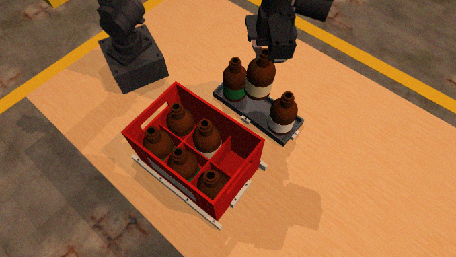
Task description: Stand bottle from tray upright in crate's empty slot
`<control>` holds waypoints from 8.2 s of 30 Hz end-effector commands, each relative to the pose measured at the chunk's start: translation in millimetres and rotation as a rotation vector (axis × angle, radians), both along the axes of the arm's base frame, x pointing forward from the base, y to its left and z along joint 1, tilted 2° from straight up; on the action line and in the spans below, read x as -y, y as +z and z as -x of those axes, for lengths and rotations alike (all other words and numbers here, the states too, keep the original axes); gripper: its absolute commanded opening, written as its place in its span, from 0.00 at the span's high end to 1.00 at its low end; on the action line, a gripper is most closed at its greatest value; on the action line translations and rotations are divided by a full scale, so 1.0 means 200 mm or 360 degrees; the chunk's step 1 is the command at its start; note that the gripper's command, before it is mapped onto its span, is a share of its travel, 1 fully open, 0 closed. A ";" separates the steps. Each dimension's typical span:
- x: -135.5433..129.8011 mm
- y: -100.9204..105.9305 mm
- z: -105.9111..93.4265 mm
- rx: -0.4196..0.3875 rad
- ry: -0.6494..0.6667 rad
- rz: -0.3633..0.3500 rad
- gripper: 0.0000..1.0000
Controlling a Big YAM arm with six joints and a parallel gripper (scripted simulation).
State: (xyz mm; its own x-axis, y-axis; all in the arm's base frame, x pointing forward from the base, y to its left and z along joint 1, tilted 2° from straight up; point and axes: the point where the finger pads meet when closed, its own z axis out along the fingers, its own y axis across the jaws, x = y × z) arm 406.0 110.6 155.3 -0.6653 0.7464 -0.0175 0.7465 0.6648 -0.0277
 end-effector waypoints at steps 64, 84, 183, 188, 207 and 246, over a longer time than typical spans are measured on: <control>-0.08 0.41 -0.12 0.0190 0.0001 -0.0058 1.00; -0.08 0.41 -0.12 0.0188 0.0001 -0.0057 1.00; -0.09 0.62 -0.09 0.0190 0.0001 -0.0058 1.00; -0.09 0.62 -0.09 0.0188 0.0001 -0.0058 1.00; -0.09 0.70 -0.07 0.0188 0.0001 -0.0058 1.00; -0.09 0.73 -0.07 0.0189 0.0001 -0.0058 1.00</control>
State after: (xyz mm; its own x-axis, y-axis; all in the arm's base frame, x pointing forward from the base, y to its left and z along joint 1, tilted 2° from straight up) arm 405.4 114.8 248.0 -0.6638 0.7477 -0.0176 0.7479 0.6633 -0.0272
